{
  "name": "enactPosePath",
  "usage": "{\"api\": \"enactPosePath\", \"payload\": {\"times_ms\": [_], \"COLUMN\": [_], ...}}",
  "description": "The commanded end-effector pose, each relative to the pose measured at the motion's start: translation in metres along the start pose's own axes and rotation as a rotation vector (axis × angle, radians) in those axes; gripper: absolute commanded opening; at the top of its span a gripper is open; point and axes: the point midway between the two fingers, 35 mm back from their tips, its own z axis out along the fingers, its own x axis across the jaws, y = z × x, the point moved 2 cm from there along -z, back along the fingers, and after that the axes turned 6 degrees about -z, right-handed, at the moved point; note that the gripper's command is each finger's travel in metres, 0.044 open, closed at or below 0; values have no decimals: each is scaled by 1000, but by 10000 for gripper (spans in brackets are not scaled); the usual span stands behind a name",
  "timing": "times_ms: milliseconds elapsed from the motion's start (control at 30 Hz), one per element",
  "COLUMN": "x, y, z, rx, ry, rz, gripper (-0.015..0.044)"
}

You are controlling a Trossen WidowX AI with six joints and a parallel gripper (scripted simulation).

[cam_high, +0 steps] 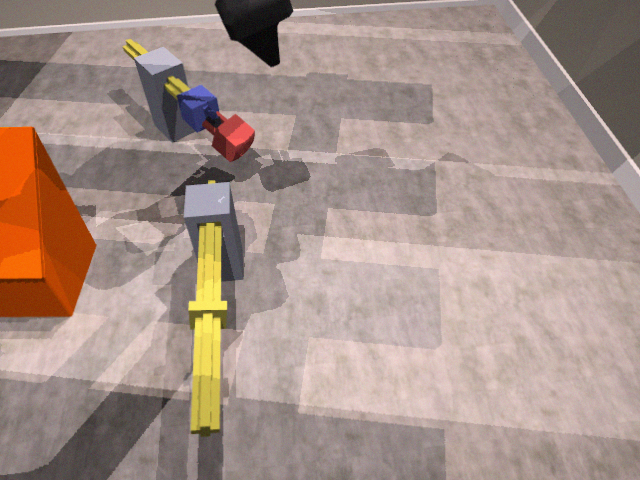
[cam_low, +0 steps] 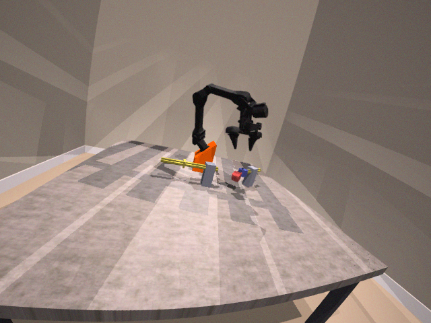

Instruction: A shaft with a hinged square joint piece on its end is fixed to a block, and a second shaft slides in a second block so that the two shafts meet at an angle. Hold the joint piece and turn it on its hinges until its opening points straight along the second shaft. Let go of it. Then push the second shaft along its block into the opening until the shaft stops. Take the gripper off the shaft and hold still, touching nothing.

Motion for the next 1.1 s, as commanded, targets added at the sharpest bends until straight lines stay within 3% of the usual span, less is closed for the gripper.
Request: {"api": "enactPosePath", "payload": {"times_ms": [0, 200, 467, 1067], "x": [-10, -21, -21, -22], "y": [-1, -7, -8, -11], "z": [34, 71, 73, 87], "rx": [128, 270, 274, 256], "ry": [-16, -45, -48, -124], "rz": [108, 221, 244, 785], "gripper": [440, 440, 440, 440]}}
